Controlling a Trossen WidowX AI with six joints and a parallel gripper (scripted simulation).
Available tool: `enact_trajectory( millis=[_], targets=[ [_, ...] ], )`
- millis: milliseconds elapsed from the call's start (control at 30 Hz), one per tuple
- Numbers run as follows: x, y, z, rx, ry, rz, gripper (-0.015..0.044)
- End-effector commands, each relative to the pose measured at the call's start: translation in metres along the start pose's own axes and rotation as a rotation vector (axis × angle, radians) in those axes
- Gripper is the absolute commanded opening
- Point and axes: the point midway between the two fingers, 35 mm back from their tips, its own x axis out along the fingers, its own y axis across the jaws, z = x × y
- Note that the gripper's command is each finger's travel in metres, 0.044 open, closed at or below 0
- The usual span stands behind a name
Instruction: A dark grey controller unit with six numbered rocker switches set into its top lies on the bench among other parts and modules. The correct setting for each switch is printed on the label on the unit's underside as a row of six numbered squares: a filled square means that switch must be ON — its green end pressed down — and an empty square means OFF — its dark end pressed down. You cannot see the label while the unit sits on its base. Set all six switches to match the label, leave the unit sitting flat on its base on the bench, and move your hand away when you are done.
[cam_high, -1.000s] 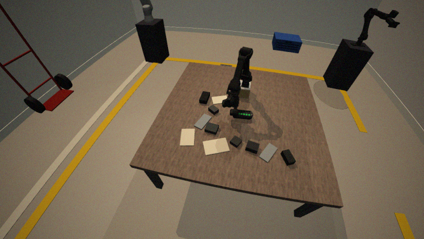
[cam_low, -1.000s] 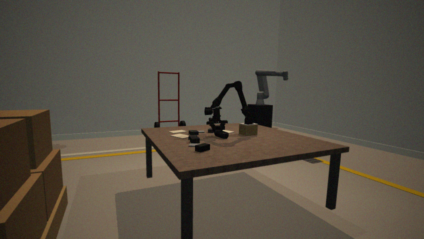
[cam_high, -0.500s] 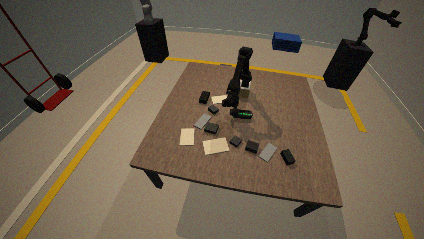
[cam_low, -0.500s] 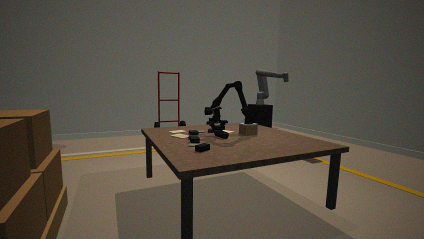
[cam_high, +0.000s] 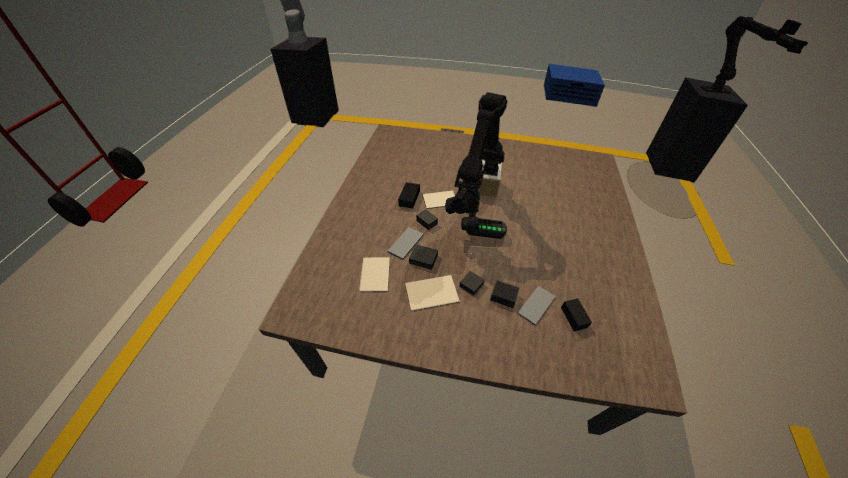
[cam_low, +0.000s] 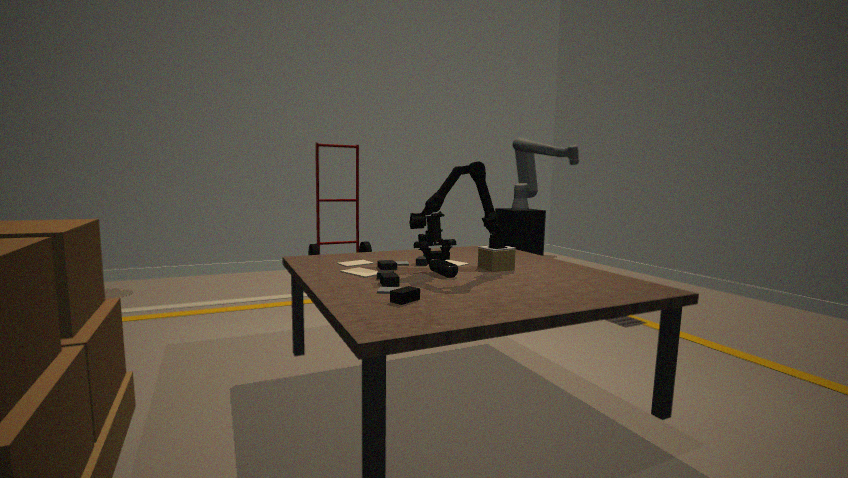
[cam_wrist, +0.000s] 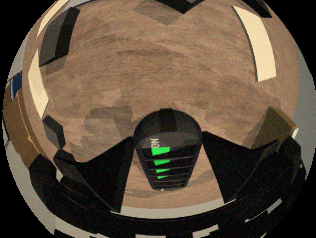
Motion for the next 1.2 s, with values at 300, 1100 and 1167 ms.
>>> enact_trajectory(
  millis=[300,1100,1167],
  targets=[
    [-0.010,0.001,-0.007,0.002,-0.021,0.004,0.0336],
    [-0.025,0.001,-0.021,0.002,-0.069,0.004,0.0336],
    [-0.026,0.001,-0.022,0.002,-0.073,0.004,0.0336]
  ],
)
